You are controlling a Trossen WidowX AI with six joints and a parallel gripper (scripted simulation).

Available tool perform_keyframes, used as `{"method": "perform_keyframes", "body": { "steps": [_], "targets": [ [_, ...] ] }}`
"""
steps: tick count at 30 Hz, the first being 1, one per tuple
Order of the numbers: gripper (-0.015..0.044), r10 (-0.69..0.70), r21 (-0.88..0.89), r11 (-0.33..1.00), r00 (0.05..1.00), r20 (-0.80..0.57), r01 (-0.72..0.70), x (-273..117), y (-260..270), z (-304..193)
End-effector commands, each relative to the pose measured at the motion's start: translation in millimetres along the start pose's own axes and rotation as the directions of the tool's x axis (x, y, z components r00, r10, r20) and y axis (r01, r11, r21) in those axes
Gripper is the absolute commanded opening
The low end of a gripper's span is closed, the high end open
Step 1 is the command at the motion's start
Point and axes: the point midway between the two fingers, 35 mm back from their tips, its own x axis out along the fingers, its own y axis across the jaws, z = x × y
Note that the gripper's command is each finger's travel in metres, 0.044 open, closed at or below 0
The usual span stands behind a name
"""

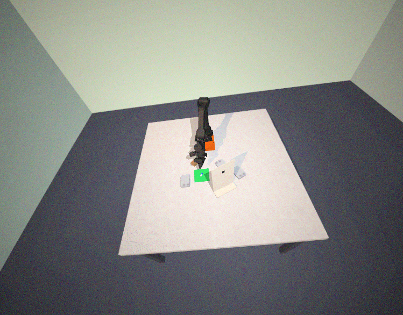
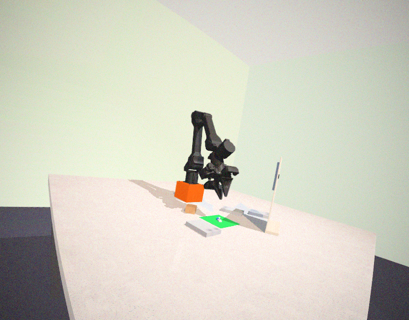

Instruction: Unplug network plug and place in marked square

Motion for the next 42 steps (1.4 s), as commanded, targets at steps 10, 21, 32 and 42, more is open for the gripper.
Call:
{"method": "perform_keyframes", "body": {
  "steps": [10,21,32,42],
  "targets": [
    [0.0156,0.005,0.005,1.0,1.0,0.003,-0.005,-16.8,8.7,0.6],
    [0.0156,0.0,0.0,1.0,1.0,0.0,0.0,-24.8,11.5,0.1],
    [0.0156,0.006,0.003,1.0,1.0,0.0,-0.006,-54.4,39.3,-0.3],
    [0.0156,0.009,0.005,1.0,1.0,0.0,-0.009,-85.5,59.1,-0.2]
  ]
}}
